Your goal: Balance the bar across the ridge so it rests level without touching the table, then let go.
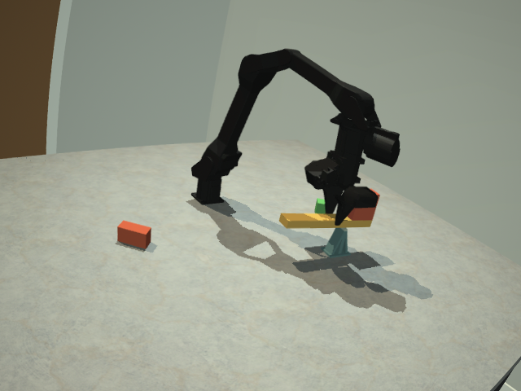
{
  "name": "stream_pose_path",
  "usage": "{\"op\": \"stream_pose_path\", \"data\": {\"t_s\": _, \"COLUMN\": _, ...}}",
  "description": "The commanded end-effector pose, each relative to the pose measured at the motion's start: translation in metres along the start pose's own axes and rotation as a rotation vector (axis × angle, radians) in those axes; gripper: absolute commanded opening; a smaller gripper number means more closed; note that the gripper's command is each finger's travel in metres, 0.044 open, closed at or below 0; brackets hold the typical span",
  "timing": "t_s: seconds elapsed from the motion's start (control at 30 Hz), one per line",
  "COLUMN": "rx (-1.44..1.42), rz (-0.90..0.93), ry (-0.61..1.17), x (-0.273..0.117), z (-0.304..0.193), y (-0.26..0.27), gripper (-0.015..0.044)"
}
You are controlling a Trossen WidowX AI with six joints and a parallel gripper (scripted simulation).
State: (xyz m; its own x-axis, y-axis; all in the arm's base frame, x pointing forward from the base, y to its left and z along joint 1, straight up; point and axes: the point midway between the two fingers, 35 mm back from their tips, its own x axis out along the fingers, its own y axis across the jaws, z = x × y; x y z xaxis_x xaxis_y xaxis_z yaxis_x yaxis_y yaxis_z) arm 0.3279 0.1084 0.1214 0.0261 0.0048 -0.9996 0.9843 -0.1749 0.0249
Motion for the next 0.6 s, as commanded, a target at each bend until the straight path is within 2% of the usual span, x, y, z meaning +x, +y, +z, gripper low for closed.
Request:
{"op": "stream_pose_path", "data": {"t_s": 0.0, "rx": 0.004, "rz": 0.001, "ry": 0.005, "x": 0.0001, "z": -0.0008, "y": 0.0001, "gripper": 0.0000}}
{"op": "stream_pose_path", "data": {"t_s": 0.57, "rx": 0.004, "rz": 0.001, "ry": 0.005, "x": 0.0015, "z": -0.0009, "y": 0.0001, "gripper": 0.0000}}
